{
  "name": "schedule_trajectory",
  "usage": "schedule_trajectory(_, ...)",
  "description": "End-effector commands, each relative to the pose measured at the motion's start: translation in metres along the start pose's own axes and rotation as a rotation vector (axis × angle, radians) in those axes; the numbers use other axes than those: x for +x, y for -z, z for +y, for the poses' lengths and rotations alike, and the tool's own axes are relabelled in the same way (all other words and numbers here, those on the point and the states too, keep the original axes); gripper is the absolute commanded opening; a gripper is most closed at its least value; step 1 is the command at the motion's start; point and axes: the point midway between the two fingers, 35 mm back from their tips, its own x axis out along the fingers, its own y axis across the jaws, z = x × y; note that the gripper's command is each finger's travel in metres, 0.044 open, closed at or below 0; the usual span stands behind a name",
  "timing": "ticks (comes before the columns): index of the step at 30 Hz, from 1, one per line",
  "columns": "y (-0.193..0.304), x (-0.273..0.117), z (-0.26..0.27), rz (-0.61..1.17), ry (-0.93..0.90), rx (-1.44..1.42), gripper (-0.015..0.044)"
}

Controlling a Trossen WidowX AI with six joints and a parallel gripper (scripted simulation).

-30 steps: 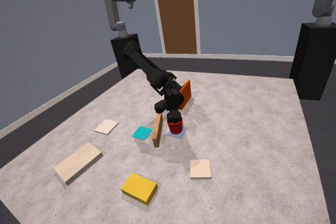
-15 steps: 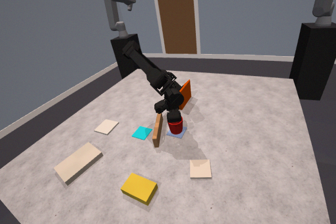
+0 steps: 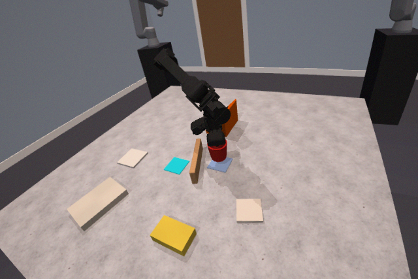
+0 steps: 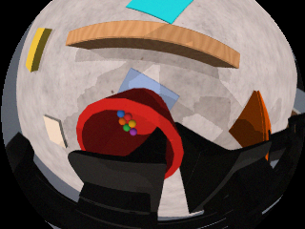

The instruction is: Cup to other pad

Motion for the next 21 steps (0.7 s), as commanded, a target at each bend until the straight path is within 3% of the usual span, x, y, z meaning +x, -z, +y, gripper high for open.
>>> schedule_trajectory(1,0.000,-0.013,0.002,0.005,-0.004,0.006,0.0000)
schedule_trajectory(13,0.000,-0.050,0.001,0.002,-0.001,0.003,0.0000)
schedule_trajectory(21,0.000,-0.050,0.001,-0.002,-0.002,-0.002,0.0000)
